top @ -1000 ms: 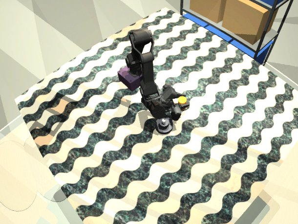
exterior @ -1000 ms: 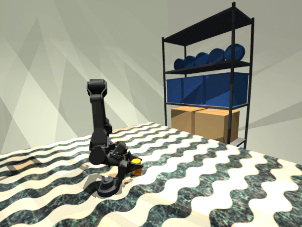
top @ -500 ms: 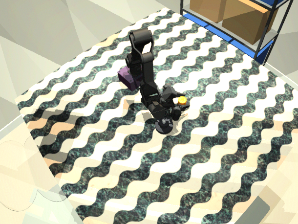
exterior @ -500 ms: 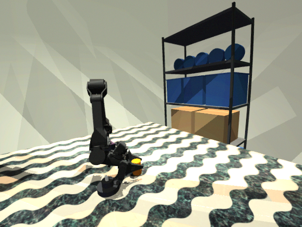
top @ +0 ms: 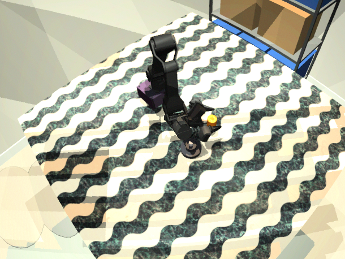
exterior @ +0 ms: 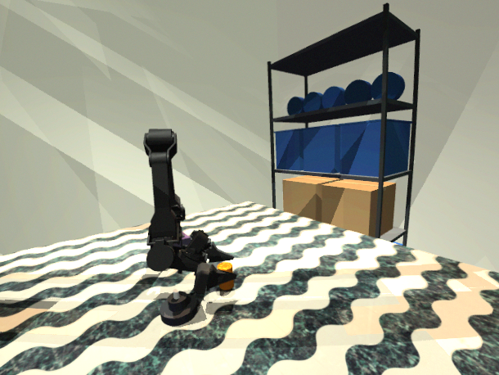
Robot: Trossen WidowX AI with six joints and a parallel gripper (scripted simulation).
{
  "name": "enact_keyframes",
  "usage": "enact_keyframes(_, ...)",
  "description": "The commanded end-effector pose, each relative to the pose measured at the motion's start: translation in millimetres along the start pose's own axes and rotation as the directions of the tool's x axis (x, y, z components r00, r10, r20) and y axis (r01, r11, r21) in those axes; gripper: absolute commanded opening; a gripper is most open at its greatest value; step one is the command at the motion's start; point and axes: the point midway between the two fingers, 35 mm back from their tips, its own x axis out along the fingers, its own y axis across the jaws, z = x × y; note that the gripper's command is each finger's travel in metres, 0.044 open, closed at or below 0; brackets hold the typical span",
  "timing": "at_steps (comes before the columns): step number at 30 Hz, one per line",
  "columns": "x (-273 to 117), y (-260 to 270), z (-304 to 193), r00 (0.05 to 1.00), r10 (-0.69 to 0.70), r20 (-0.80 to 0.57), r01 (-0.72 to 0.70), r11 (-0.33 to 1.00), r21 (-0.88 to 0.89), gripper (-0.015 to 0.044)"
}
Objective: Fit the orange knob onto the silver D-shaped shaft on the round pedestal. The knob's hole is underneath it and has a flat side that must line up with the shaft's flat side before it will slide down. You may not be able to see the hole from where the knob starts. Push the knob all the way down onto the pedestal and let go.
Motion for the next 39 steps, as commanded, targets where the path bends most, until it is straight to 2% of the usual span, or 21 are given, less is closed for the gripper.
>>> enact_keyframes(1,-9.5,-5.6,35.7,1.000,-0.007,0.005,0.007,0.999,-0.035,0.0440)
enact_keyframes(5,-19.5,-1.3,68.4,1.000,-0.008,0.004,0.008,0.999,-0.038,0.0440)
enact_keyframes(10,-18.9,-1.9,69.5,1.000,-0.008,-0.009,0.007,0.999,-0.034,0.0440)
enact_keyframes(12,-10.5,-8.3,65.8,0.993,-0.005,-0.119,0.005,1.000,0.001,0.0440)
enact_keyframes(14,-0.3,-14.7,61.6,0.956,0.005,-0.294,0.008,0.999,0.044,0.0440)
enact_keyframes(18,6.4,-15.8,61.7,0.784,0.028,-0.620,0.024,0.997,0.076,0.0440)
enact_keyframes(21,-1.2,-9.8,72.1,0.580,0.024,-0.815,0.029,0.998,0.049,0.0440)
enact_keyframes(24,-16.9,-1.9,91.7,0.349,-0.017,-0.937,0.013,1.000,-0.013,0.0440)
enact_keyframes(26,-21.4,0.0,97.6,0.293,-0.032,-0.955,0.006,0.999,-0.031,0.0440)
enact_keyframes(39,-21.1,0.2,97.7,0.293,-0.032,-0.955,0.006,0.999,-0.031,0.0440)
